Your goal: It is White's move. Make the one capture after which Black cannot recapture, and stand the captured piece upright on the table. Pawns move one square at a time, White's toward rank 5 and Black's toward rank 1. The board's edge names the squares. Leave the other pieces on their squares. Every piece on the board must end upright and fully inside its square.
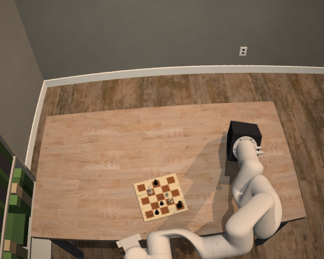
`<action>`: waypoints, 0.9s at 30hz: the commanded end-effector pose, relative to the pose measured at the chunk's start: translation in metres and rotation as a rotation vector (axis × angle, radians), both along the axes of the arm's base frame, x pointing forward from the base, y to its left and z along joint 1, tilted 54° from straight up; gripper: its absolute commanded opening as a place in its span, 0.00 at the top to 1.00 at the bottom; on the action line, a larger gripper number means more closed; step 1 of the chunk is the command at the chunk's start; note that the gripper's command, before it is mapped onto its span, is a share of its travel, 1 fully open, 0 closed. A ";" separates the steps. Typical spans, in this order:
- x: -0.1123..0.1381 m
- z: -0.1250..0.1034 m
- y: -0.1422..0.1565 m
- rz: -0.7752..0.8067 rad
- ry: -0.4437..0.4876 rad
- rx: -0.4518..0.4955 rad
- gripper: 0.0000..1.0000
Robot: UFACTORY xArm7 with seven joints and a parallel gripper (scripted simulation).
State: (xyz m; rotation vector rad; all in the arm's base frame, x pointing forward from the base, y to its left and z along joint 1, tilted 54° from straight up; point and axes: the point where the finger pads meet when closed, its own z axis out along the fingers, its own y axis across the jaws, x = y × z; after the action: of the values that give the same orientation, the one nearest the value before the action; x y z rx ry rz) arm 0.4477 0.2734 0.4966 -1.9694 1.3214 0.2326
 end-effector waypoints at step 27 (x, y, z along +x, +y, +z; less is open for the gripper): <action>-0.191 -0.127 0.067 -0.351 0.014 -0.581 0.00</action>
State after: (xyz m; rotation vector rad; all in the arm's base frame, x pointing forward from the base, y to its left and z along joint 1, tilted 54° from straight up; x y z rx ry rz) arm 0.2653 0.3432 0.3755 -2.1530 1.8243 -0.2972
